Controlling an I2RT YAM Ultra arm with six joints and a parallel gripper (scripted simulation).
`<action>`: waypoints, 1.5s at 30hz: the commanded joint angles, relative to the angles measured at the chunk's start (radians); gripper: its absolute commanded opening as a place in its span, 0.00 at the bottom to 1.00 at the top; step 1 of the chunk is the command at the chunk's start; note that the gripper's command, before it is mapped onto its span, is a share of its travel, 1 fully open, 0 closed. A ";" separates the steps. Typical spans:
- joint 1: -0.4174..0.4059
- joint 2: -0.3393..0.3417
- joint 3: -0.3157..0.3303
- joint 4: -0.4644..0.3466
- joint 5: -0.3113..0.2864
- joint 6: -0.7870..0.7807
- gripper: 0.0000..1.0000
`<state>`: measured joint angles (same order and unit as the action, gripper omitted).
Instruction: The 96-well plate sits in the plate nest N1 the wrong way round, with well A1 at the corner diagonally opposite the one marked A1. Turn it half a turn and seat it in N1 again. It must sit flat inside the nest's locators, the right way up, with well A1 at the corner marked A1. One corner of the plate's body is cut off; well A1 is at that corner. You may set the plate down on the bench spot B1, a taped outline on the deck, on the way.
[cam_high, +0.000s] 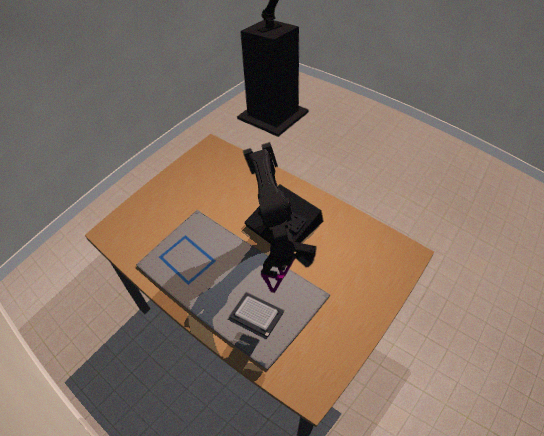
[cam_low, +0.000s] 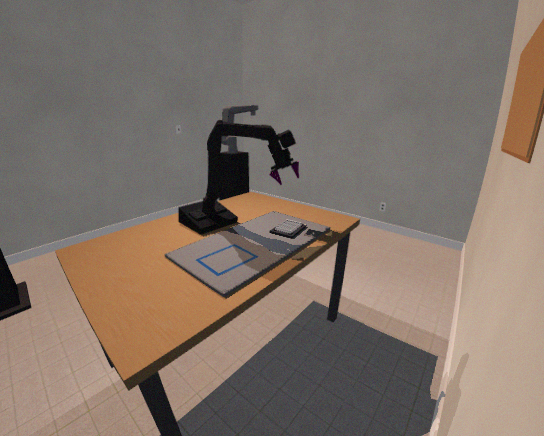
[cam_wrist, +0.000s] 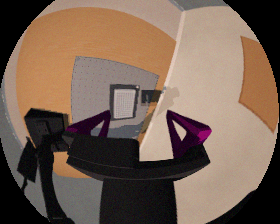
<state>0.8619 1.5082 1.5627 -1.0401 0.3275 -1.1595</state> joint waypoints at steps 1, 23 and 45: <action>-0.040 0.061 0.092 -0.093 -0.040 0.021 1.00; -0.250 0.336 0.236 -0.206 -0.152 -0.012 1.00; -0.331 0.386 0.221 -0.149 -0.193 -0.058 1.00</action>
<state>0.5163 1.9228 1.7515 -1.2087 0.1501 -1.2083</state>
